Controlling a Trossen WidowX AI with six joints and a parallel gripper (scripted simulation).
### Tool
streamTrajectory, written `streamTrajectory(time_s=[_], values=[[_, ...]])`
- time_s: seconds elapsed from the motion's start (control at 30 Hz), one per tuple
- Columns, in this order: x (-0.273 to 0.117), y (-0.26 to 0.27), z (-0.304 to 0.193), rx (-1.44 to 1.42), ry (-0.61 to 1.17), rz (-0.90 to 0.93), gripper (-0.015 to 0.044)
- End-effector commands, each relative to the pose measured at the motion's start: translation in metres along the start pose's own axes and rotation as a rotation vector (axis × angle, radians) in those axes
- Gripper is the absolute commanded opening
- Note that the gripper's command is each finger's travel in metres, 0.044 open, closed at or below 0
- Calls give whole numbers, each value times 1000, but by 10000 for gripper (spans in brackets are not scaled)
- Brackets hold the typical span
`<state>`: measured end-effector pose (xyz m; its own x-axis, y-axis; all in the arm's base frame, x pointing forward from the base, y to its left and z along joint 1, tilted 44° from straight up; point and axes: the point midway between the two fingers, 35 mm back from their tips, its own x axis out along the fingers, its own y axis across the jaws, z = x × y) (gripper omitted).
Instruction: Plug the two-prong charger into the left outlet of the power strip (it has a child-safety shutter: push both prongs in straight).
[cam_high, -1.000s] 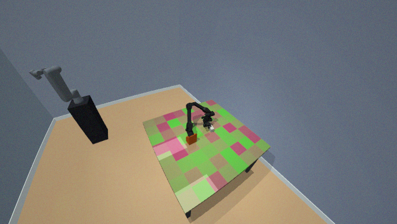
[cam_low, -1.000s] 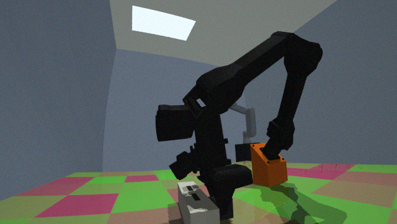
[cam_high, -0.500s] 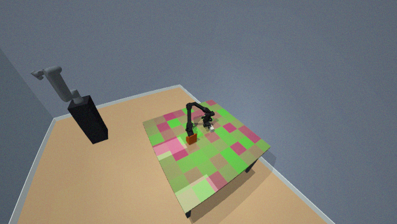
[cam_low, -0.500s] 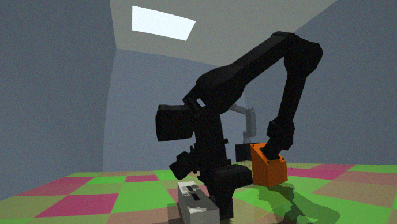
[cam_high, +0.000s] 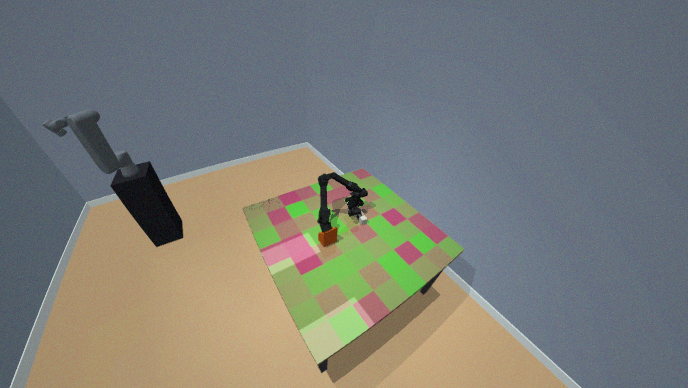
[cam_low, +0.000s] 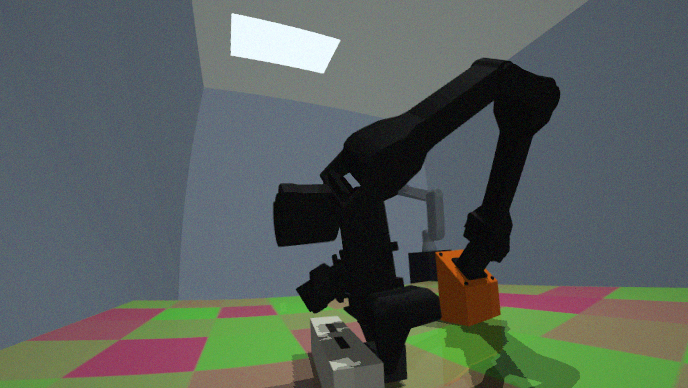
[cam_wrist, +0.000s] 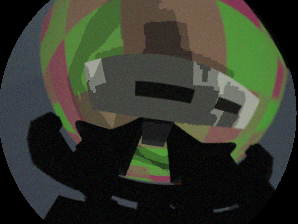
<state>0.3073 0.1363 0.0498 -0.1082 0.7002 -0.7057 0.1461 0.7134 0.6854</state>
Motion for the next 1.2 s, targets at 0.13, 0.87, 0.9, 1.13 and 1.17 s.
streamTrajectory(time_s=[0.13,0.87,0.9,1.13,1.17], values=[[-2,1,4,-14,-17,2,0],[-4,1,6,-15,-18,2,0],[-4,1,6,-15,-18,2,0],[-4,1,7,-15,-18,2,0],[-4,1,7,-15,-18,2,0]])
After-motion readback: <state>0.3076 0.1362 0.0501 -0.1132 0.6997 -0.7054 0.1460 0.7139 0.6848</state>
